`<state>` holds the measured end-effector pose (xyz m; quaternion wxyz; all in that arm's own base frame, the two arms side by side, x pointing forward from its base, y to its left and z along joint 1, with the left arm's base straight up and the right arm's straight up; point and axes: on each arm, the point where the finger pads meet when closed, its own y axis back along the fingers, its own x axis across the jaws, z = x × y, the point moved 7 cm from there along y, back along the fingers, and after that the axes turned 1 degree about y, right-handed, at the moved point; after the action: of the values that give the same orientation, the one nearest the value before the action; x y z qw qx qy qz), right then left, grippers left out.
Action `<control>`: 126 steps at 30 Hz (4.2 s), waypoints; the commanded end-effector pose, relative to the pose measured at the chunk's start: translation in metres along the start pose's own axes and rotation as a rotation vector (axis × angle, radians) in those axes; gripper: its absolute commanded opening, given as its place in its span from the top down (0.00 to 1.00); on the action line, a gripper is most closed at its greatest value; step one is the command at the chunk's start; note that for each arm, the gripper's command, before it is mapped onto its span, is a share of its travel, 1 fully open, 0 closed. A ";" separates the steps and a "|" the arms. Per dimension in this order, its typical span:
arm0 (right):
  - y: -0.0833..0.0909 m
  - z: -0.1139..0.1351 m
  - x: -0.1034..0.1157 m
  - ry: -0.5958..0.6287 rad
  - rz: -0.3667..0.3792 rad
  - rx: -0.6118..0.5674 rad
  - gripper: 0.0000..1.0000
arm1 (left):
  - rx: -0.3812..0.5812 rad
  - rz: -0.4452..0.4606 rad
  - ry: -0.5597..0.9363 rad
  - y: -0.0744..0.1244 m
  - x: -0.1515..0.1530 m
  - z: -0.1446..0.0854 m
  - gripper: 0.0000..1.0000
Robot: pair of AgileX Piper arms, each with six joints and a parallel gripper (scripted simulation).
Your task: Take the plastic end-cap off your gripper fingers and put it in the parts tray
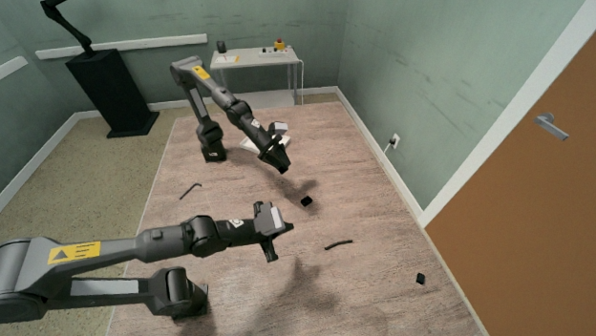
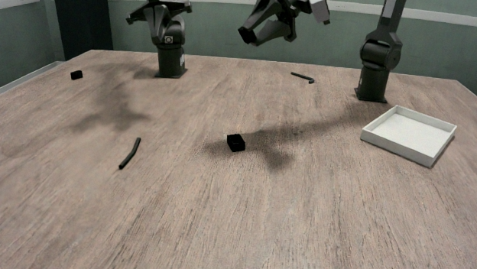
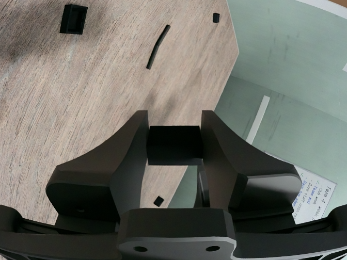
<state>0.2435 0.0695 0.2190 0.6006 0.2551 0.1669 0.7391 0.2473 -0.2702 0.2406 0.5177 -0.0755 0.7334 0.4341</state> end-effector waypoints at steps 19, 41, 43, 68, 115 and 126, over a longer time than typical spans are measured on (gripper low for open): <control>0.028 0.011 -0.060 0.040 -0.211 0.255 1.00 | 0.000 -0.002 0.000 0.000 -0.001 0.000 1.00; 0.030 0.012 -0.062 0.039 -0.219 0.261 1.00 | -0.122 0.151 -0.185 0.003 0.024 0.061 1.00; 0.030 0.012 -0.062 0.039 -0.219 0.261 1.00 | -0.112 0.133 -0.166 0.002 0.021 0.055 1.00; 0.030 0.012 -0.062 0.039 -0.219 0.261 1.00 | -0.177 0.497 -0.466 0.035 0.083 0.156 1.00; 0.030 0.012 -0.062 0.039 -0.219 0.261 1.00 | 0.242 0.921 -0.755 0.141 0.198 0.230 1.00; 0.030 0.012 -0.062 0.039 -0.219 0.261 1.00 | 0.246 0.927 -0.756 0.137 0.206 0.230 1.00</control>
<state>0.2355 0.0015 0.2333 0.6356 0.2974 0.3006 0.6459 0.2366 0.0479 0.1272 0.5038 0.4714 0.5012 0.5223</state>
